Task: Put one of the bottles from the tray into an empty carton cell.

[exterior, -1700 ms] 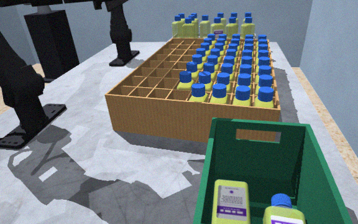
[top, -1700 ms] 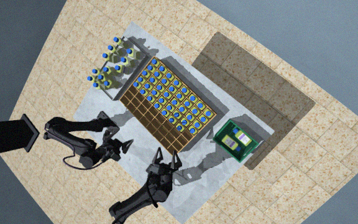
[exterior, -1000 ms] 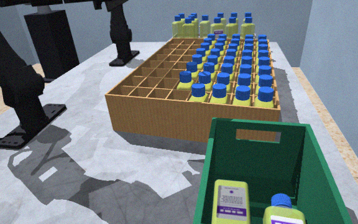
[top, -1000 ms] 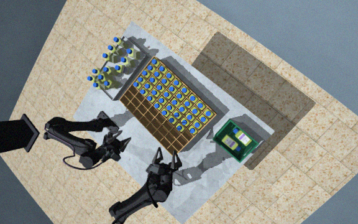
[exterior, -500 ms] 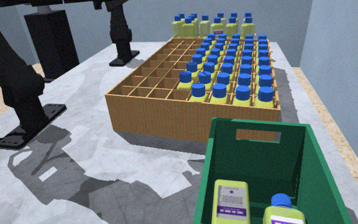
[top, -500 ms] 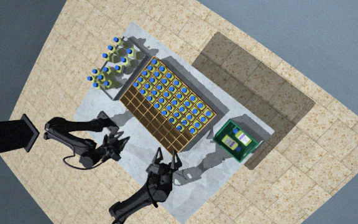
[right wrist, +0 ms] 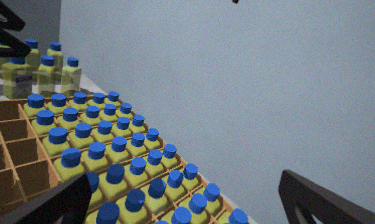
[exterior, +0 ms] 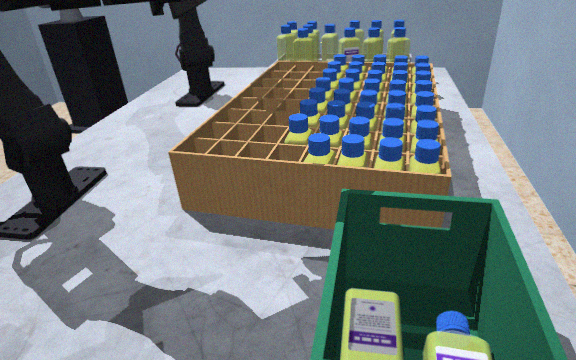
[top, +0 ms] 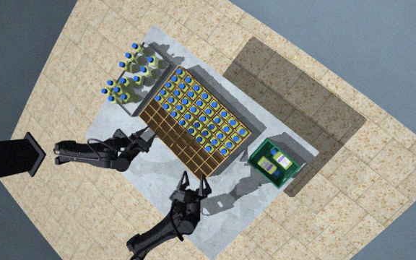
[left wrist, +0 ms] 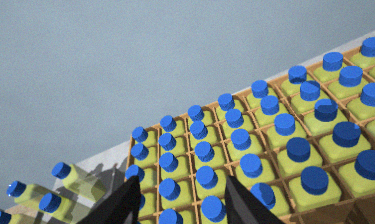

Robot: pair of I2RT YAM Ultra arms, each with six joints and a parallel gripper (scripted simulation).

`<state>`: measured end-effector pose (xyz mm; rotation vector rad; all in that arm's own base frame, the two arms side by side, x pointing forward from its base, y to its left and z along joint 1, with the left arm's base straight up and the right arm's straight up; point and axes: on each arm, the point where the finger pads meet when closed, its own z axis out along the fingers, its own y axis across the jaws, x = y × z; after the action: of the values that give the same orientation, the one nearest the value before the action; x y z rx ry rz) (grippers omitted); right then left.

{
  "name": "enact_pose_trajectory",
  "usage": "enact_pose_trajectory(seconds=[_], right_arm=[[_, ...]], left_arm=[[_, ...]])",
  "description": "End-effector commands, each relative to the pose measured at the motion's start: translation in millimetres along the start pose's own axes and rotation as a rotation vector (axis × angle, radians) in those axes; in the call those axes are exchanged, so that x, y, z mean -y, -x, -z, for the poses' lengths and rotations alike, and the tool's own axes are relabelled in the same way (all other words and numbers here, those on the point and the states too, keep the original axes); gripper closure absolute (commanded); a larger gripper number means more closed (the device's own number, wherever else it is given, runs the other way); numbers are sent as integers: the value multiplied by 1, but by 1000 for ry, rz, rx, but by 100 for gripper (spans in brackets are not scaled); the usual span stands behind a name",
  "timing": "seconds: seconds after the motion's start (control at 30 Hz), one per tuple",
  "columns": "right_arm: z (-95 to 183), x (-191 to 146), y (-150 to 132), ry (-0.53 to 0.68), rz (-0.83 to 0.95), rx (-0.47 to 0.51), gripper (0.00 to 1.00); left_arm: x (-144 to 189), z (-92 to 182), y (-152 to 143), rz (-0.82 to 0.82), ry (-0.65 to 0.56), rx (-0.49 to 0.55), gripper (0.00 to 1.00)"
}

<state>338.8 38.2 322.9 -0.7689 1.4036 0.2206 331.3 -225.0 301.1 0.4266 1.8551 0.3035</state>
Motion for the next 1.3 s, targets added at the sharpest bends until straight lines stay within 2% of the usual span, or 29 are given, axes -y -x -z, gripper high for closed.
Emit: enact_pose_trajectory(seconds=[0.0, 0.03, 0.1, 0.2, 0.3, 0.33, 0.47, 0.57, 0.77, 0.83, 1.03, 1.1, 1.27], right_arm=[[1, 0, 7, -1, 8, 9, 0], [1, 0, 7, -1, 8, 9, 0], [1, 0, 7, -1, 8, 9, 0], [1, 0, 7, -1, 8, 9, 0], [1, 0, 7, -1, 8, 9, 0], [1, 0, 7, -1, 8, 9, 0], [1, 0, 7, -1, 8, 9, 0], [1, 0, 7, -1, 8, 9, 0], [1, 0, 7, -1, 8, 9, 0], [1, 0, 7, -1, 8, 9, 0], [1, 0, 7, -1, 8, 9, 0], [1, 0, 7, -1, 8, 9, 0], [1, 0, 7, -1, 8, 9, 0]], left_arm=[[-10, -7, -6, 176, -26, -138, 56], [-4, -1, 8, 151, -49, -90, 56], [-17, -13, -3, 167, -2, -133, 56], [-40, -29, -37, 318, 66, -274, 56], [-57, -37, -55, 434, 119, -354, 56], [-57, -38, -51, 437, 112, -343, 56], [-82, -45, -79, 563, 209, -448, 56], [-88, -46, -86, 597, 233, -472, 56], [-129, -43, -135, 870, 441, -649, 56], [-139, -42, -144, 923, 492, -678, 56], [-173, -21, -185, 1181, 746, -813, 56], [-173, -21, -185, 1181, 746, -813, 56], [-201, 10, -219, 1400, 1027, -908, 56]])
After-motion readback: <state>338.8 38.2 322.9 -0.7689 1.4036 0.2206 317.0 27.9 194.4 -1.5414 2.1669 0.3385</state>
